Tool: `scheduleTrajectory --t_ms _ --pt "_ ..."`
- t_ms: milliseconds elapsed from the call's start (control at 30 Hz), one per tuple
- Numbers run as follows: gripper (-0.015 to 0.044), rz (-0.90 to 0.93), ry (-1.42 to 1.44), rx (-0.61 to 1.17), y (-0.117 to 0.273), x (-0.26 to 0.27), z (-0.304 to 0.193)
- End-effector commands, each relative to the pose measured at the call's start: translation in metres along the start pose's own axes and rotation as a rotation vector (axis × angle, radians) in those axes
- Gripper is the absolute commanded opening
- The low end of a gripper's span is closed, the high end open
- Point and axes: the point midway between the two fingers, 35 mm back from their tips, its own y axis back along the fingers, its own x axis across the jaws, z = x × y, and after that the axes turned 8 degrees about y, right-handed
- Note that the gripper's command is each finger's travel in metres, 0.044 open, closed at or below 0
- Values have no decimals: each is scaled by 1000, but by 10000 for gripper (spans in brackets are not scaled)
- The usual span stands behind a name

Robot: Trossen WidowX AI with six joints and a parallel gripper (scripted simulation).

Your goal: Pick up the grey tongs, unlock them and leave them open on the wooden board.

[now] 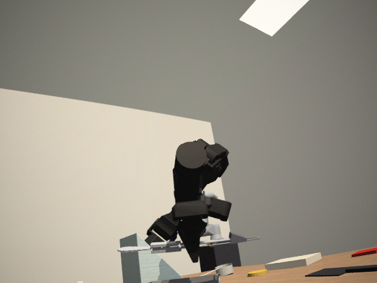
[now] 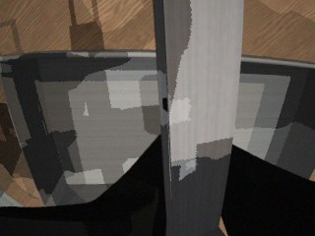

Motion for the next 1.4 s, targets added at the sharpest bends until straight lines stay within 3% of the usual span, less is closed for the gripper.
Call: scheduleTrajectory --t_ms 0,567,1367 --pt "-150 41 5 -18 1 -2 2" --pt "-150 86 -32 -27 6 -4 -8" --pt "-150 53 -464 42 51 -4 -191"
